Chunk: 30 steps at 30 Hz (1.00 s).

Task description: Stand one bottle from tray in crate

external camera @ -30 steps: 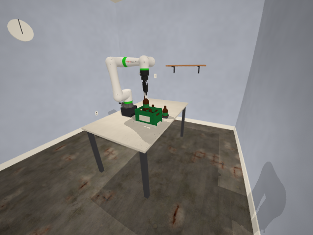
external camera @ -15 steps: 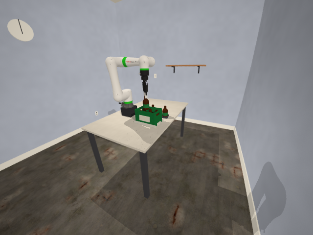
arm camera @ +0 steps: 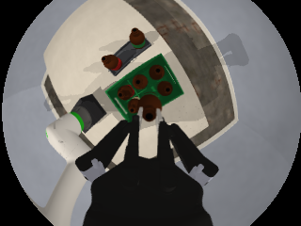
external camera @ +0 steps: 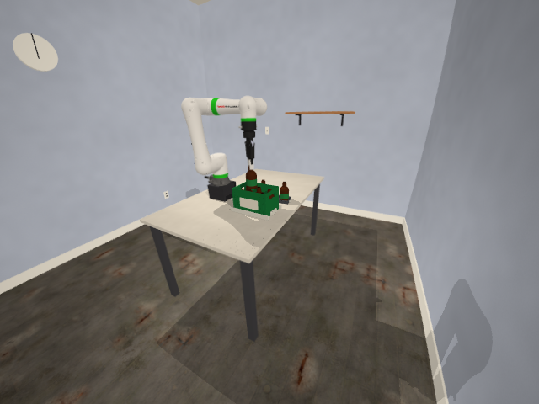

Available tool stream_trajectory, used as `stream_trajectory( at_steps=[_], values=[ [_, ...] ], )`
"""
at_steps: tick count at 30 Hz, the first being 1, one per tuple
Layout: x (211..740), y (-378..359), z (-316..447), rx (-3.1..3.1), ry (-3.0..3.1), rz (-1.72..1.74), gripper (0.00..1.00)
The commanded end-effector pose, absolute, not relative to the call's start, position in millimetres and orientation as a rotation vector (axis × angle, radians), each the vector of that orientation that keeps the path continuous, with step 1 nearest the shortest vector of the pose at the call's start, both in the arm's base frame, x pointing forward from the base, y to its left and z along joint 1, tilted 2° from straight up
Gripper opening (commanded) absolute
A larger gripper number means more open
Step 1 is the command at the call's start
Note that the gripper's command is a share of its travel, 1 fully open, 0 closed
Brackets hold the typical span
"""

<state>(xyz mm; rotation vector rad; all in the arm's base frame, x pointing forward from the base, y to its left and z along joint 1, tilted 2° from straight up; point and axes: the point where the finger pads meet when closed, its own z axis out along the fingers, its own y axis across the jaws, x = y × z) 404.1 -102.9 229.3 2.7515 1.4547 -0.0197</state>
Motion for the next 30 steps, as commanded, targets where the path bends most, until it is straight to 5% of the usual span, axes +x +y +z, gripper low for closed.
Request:
stream_trajectory(
  at_steps=[1, 30],
  values=[
    [404.2, -102.9, 228.8, 2.751, 1.455, -0.019, 0.00],
    [404.3, -103.9, 200.1, 2.751, 1.455, -0.019, 0.00]
  ],
)
